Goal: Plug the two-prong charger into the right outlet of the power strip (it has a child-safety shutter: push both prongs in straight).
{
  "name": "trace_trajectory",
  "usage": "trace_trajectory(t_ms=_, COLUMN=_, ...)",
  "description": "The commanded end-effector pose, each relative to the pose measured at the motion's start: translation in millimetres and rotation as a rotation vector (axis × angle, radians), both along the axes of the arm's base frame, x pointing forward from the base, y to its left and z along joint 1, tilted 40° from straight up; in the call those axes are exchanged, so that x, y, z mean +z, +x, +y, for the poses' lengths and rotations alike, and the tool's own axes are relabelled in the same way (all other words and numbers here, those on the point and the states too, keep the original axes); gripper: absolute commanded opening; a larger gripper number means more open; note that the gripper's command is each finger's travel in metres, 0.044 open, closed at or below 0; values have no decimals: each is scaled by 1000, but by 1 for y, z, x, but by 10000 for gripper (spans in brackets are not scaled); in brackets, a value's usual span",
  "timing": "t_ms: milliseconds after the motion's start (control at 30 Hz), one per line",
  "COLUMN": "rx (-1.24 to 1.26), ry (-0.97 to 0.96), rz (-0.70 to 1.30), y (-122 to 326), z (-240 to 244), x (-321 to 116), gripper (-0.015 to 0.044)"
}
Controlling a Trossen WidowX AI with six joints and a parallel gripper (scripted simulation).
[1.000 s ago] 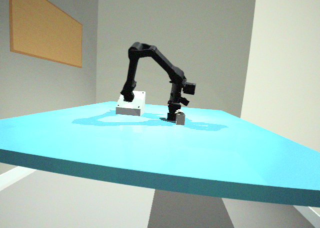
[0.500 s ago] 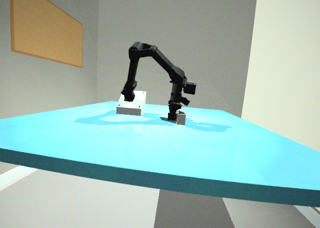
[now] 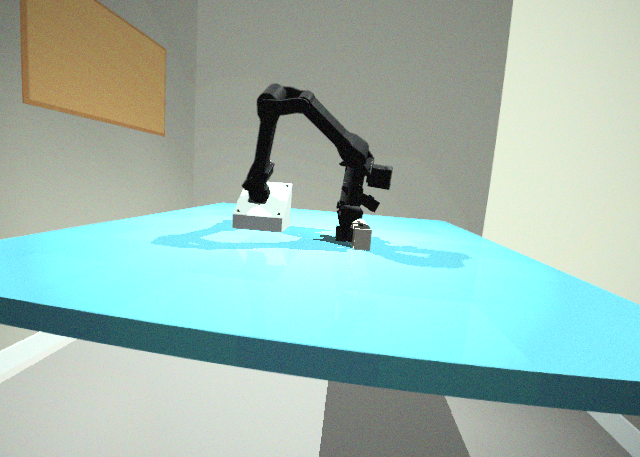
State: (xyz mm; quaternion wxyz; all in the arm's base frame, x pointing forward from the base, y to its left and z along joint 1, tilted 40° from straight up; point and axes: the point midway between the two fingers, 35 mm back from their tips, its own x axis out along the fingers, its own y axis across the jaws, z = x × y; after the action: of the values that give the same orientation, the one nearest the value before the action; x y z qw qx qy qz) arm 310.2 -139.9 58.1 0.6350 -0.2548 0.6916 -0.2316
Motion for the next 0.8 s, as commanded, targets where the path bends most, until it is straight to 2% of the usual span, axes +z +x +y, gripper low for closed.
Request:
trace_trajectory(t_ms=0, rx=1, ry=-3, rz=-21, y=4, z=-1, x=2, gripper=0)
trace_trajectory(t_ms=767, rx=1, ry=-3, rz=-21, y=5, z=-2, x=0, gripper=0)
